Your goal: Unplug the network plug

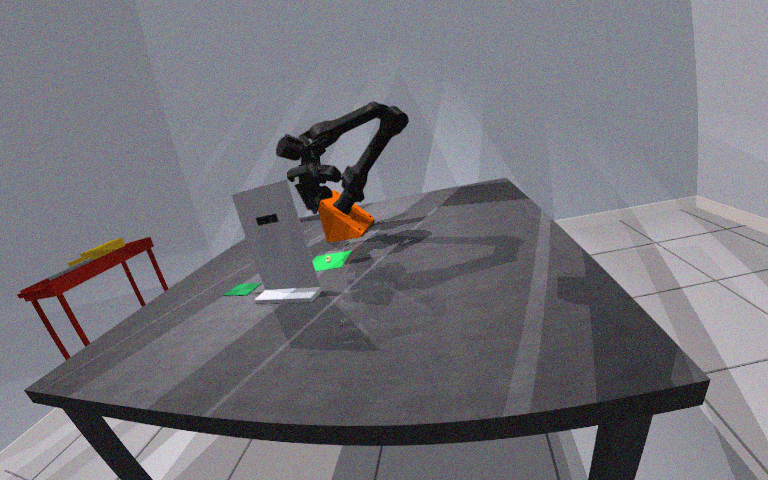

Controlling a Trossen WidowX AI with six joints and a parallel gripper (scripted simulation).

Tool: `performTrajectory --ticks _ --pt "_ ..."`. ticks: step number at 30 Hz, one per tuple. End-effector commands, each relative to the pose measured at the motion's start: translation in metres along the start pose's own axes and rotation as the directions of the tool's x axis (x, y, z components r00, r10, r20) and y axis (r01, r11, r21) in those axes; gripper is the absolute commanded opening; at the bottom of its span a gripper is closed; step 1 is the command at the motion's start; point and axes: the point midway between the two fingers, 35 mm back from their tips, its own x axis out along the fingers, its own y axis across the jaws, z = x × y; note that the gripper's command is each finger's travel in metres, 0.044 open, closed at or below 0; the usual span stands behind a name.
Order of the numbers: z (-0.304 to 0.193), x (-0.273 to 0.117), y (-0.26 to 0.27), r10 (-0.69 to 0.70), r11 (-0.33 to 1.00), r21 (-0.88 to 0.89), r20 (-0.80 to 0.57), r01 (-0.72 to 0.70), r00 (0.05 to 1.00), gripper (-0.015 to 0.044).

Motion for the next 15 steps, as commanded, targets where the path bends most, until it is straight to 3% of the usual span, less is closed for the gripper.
performTrajectory --ticks 1,15 --pt "-0.001 -0.009 -0.007 0.001 1.0 -0.006 -0.007 -0.001 1.0 0.0156" --pt "0.001 -0.044 -0.028 -0.003 1.0 -0.007 -0.002 0.003 1.0 0.0156"
